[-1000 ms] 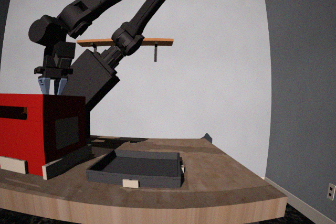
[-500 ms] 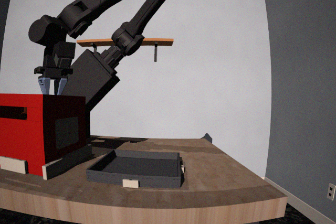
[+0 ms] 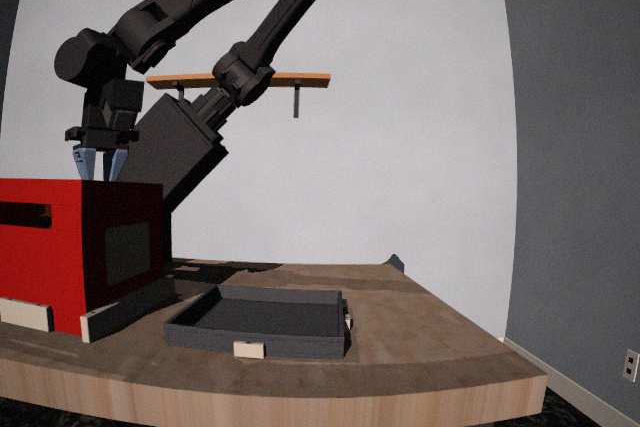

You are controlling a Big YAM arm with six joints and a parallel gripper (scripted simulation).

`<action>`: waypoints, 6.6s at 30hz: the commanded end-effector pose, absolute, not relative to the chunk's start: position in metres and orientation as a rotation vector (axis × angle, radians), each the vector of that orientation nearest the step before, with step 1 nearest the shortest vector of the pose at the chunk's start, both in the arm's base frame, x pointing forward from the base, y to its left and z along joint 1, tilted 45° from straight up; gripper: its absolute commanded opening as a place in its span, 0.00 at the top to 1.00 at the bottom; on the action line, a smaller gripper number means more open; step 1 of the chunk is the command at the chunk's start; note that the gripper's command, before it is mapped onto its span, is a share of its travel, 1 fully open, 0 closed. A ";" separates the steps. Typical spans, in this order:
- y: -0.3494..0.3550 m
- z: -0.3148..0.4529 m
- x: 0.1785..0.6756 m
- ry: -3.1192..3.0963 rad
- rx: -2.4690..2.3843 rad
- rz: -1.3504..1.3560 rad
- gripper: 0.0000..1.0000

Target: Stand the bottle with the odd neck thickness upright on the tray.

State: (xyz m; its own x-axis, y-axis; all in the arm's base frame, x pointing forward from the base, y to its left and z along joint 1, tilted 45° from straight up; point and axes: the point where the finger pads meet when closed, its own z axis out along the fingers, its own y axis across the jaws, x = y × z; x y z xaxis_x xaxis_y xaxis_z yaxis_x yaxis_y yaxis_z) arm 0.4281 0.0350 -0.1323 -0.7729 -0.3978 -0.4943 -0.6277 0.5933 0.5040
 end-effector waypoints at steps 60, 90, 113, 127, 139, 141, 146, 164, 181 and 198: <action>0.042 -0.142 0.424 2.501 -0.840 0.992 0.39; -0.003 -0.101 0.439 2.475 -0.826 0.937 0.39; -0.023 -0.067 0.428 2.479 -0.862 0.958 0.39; -0.033 -0.064 0.431 2.481 -0.837 0.946 1.00; -0.033 -0.064 0.431 2.481 -0.837 0.946 1.00; -0.033 -0.064 0.431 2.481 -0.837 0.946 1.00; -0.033 -0.064 0.431 2.481 -0.837 0.946 1.00; -0.105 -0.129 0.500 2.495 -0.815 0.957 1.00; -0.096 -0.127 0.506 2.490 -0.844 0.966 0.39; -0.096 -0.127 0.506 2.490 -0.844 0.966 0.39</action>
